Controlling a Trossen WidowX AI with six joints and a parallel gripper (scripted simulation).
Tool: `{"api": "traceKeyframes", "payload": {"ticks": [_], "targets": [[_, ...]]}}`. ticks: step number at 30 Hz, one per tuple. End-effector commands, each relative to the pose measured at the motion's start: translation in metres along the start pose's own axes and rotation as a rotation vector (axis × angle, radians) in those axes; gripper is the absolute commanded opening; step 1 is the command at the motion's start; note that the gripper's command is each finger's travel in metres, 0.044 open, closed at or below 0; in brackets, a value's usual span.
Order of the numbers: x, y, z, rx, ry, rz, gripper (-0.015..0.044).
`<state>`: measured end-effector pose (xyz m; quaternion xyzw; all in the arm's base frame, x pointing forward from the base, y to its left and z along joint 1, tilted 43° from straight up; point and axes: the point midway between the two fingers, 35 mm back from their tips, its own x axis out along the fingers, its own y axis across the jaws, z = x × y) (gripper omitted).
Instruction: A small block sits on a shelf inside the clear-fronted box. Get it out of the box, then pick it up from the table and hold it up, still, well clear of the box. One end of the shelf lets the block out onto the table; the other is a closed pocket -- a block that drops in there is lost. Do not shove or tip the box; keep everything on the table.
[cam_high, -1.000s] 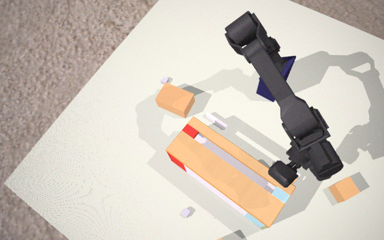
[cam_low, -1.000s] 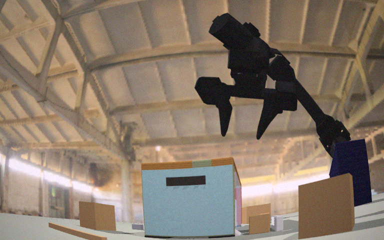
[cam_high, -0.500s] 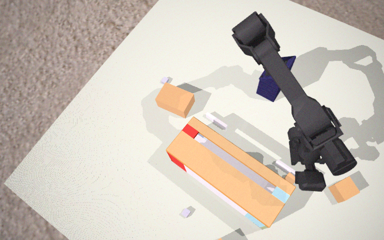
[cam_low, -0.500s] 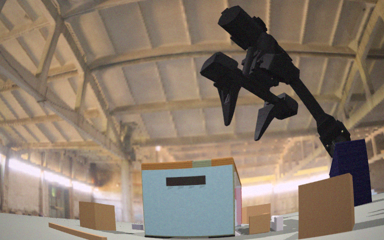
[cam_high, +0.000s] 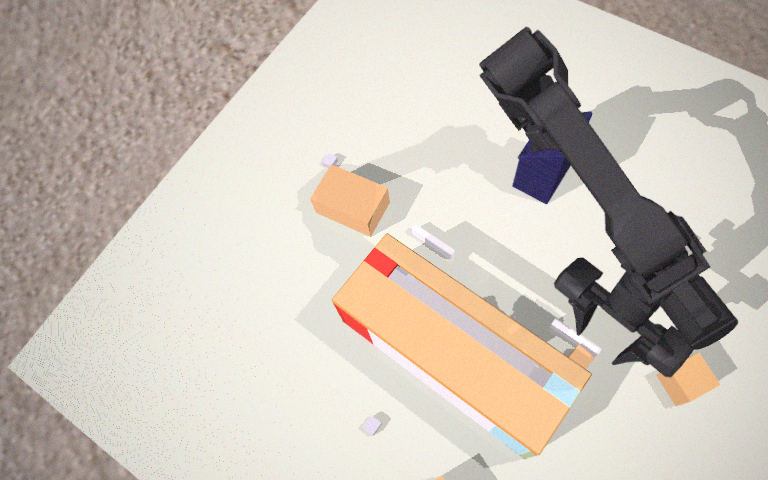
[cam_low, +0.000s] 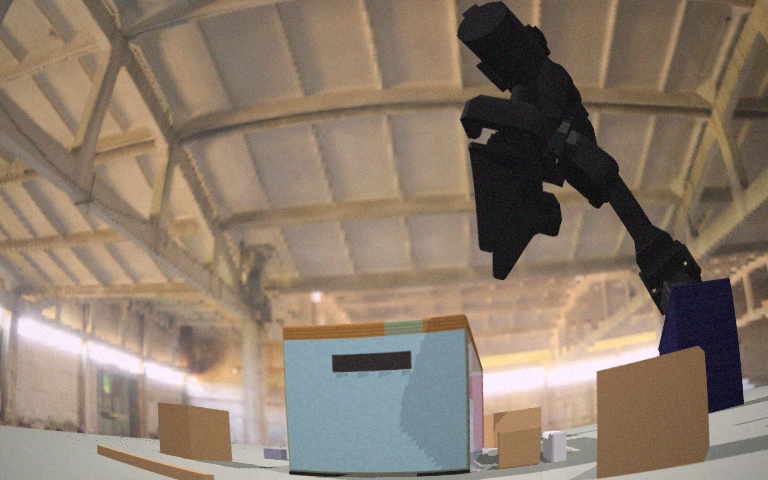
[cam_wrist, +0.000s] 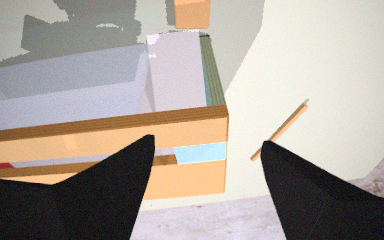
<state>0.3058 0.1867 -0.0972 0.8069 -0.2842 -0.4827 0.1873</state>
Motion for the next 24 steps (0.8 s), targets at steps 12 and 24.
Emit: {"api": "traceKeyframes", "payload": {"ticks": [12,24], "targets": [[0.032,0.000,0.017,-0.165,0.010,0.025,0.0285],[0.091,0.011,0.047,-0.165,0.011,0.030,0.0285]]}}
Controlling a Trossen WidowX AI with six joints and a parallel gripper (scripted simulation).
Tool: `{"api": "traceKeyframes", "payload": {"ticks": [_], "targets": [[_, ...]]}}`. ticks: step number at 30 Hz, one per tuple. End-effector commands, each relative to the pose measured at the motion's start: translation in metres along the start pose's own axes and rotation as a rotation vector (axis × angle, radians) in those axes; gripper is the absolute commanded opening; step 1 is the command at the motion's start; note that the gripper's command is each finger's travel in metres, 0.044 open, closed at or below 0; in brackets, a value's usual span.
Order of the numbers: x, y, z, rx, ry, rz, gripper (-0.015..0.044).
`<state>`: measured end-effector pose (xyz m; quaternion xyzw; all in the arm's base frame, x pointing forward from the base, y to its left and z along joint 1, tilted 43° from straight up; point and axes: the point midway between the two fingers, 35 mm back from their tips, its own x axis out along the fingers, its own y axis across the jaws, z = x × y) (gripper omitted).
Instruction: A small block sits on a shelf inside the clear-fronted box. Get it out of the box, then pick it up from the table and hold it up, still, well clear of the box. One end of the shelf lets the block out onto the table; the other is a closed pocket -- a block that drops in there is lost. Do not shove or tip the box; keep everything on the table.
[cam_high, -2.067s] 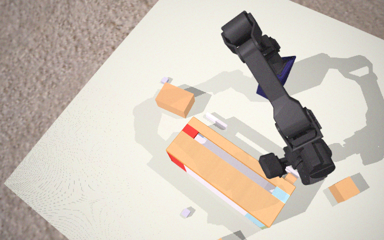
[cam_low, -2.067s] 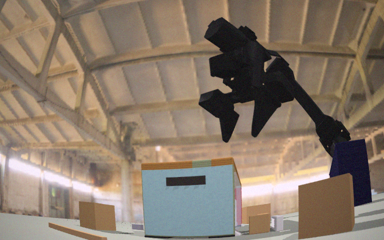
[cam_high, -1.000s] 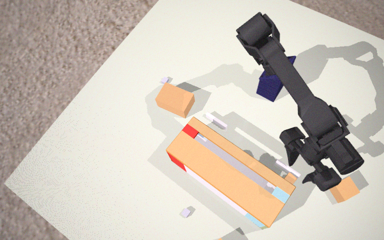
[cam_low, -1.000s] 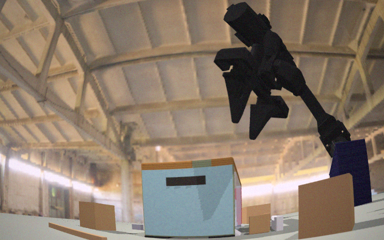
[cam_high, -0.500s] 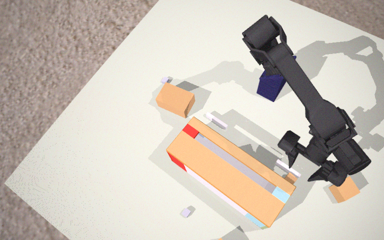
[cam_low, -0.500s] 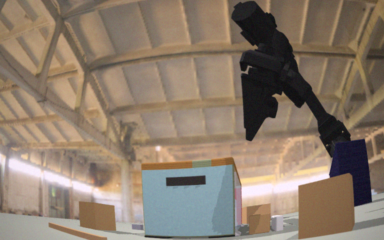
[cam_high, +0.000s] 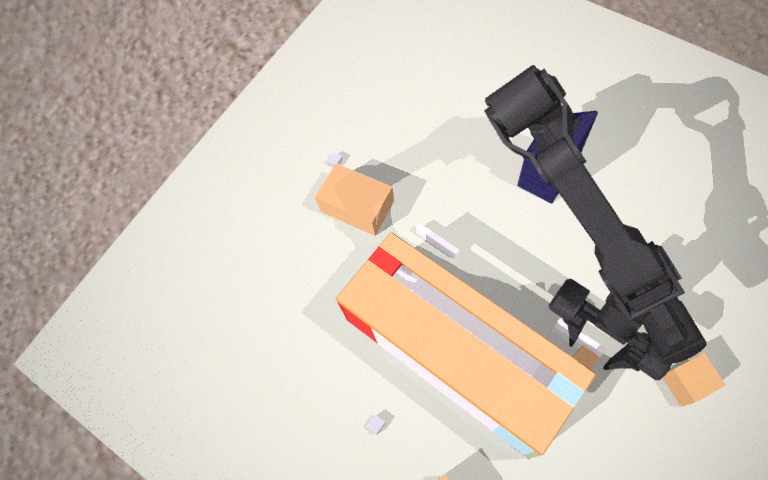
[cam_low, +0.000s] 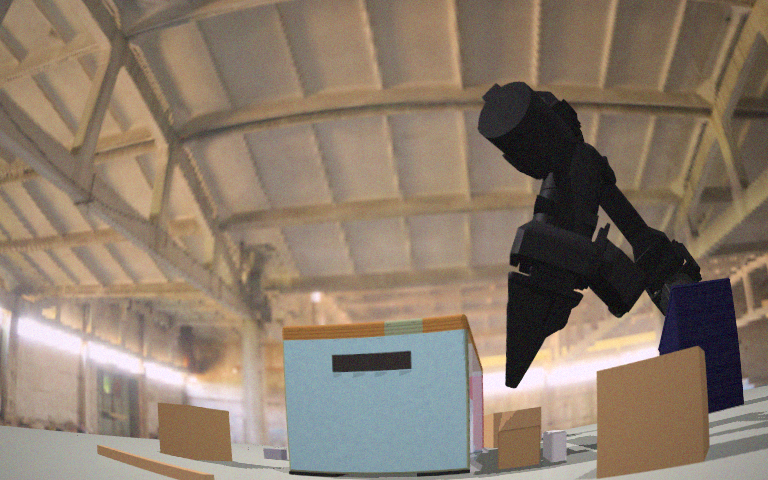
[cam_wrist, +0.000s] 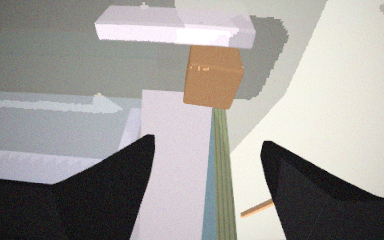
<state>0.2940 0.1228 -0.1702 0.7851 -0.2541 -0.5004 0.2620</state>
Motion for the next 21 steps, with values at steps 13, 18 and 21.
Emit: {"api": "traceKeyframes", "payload": {"ticks": [13,18,21], "targets": [[0.026,0.000,0.007,0.002,0.007,0.001,0.0285],[0.033,0.000,0.010,0.002,0.007,0.001,0.0285],[0.038,0.000,0.011,0.002,0.007,0.001,0.0285]]}}
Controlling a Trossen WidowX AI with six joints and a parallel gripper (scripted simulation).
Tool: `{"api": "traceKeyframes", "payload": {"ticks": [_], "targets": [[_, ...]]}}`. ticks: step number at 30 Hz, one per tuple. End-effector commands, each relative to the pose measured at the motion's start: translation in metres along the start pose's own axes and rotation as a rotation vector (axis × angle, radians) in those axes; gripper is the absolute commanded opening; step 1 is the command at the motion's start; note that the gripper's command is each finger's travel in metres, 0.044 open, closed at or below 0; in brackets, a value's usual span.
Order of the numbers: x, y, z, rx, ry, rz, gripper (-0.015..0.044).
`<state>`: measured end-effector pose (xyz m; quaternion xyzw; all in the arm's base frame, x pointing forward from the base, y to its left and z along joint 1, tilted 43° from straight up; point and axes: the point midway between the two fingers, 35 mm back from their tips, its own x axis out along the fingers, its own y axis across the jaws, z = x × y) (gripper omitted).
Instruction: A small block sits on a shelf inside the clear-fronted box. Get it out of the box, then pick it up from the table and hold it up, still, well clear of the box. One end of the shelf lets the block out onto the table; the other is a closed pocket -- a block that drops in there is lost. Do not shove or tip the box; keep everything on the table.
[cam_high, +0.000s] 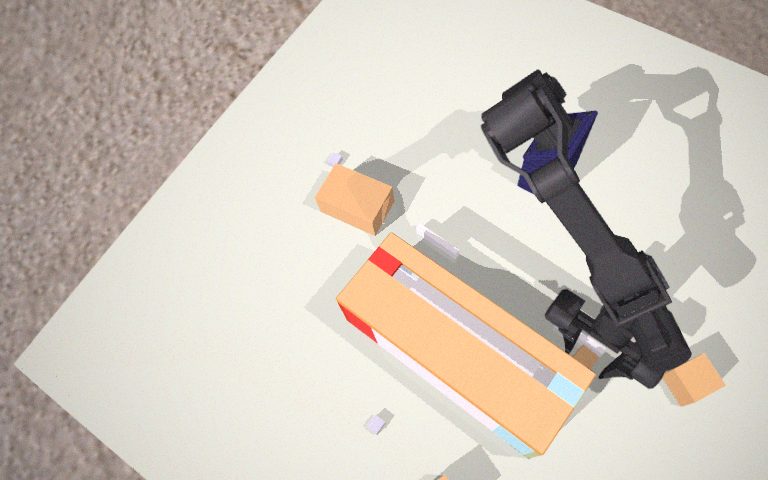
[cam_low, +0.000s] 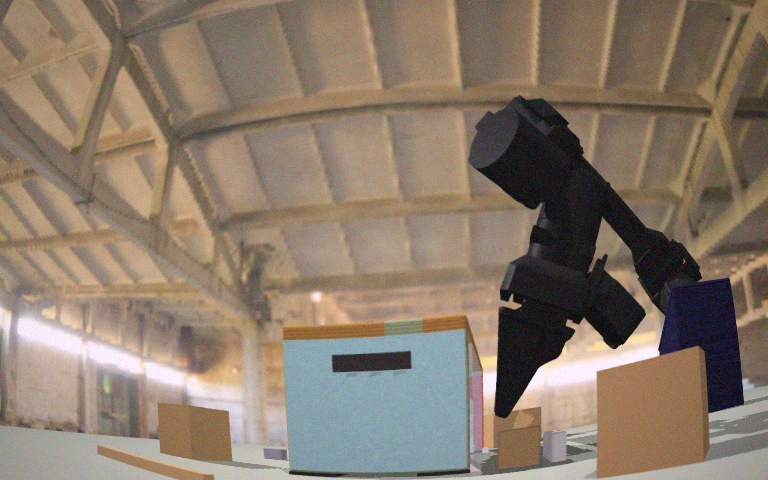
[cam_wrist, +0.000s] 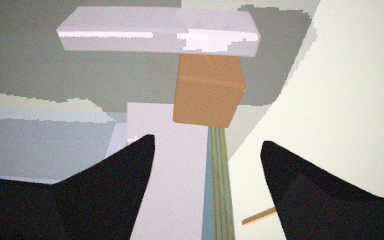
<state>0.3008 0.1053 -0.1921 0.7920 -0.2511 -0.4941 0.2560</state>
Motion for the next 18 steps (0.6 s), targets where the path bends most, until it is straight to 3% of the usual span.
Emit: {"api": "traceKeyframes", "payload": {"ticks": [1,18], "targets": [[0.011,0.003,0.007,-0.011,-0.008,0.012,0.0285],[0.033,0.005,0.017,-0.011,-0.007,0.015,0.0285]]}}
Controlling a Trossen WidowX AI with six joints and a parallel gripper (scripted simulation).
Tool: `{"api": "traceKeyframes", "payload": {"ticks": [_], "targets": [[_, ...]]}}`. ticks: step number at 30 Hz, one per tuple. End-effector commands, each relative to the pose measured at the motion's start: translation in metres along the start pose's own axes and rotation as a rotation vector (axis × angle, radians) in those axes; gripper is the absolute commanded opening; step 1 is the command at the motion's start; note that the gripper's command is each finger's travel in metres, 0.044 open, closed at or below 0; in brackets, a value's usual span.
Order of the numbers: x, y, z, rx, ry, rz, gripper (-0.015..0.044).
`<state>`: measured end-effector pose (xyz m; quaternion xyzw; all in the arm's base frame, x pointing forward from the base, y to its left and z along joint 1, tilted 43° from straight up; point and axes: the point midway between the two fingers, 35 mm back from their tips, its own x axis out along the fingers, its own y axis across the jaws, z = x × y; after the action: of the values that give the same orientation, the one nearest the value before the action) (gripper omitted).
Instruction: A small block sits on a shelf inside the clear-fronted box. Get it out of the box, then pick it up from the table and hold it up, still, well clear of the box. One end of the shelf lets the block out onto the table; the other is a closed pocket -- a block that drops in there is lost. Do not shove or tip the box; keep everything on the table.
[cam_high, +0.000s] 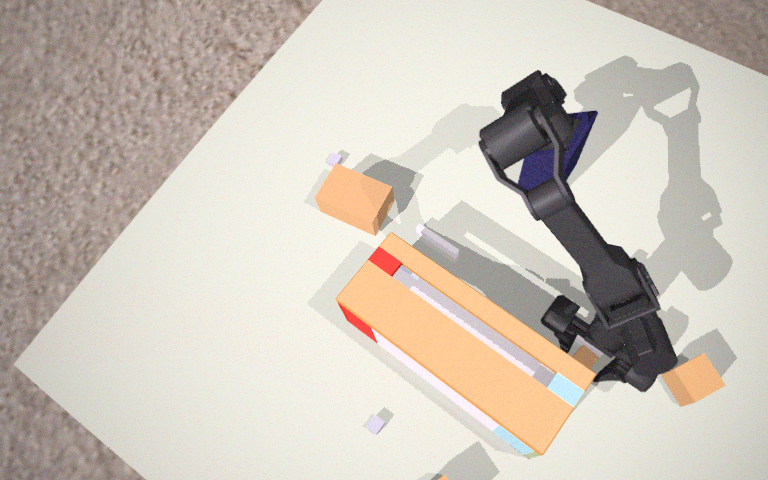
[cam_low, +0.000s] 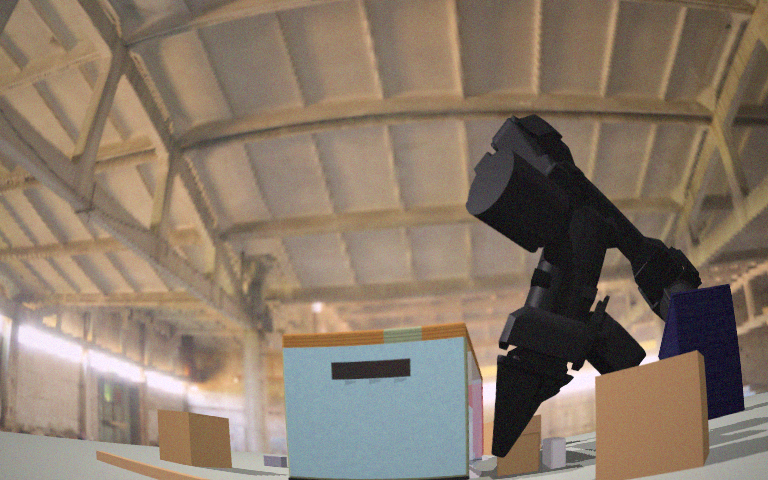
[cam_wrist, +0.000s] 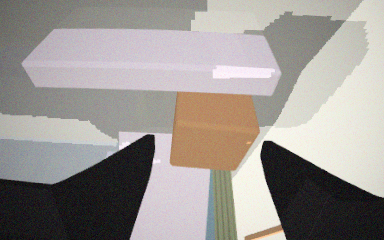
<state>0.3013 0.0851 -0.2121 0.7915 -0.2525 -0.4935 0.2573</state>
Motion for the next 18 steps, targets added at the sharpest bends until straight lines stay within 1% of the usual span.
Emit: {"api": "traceKeyframes", "payload": {"ticks": [1,2,10,13,15,18], "targets": [[0.007,0.003,0.006,-0.010,-0.007,0.011,0.0285],[0.007,0.003,0.006,-0.010,-0.007,0.011,0.0285],[0.007,0.003,0.006,-0.010,-0.007,0.011,0.0075],[0.007,0.003,0.006,-0.010,-0.007,0.011,0.0055],[0.003,0.002,0.004,-0.010,-0.007,0.010,0.0003],[-0.013,0.000,-0.004,-0.009,-0.007,0.007,0.0000]]}}
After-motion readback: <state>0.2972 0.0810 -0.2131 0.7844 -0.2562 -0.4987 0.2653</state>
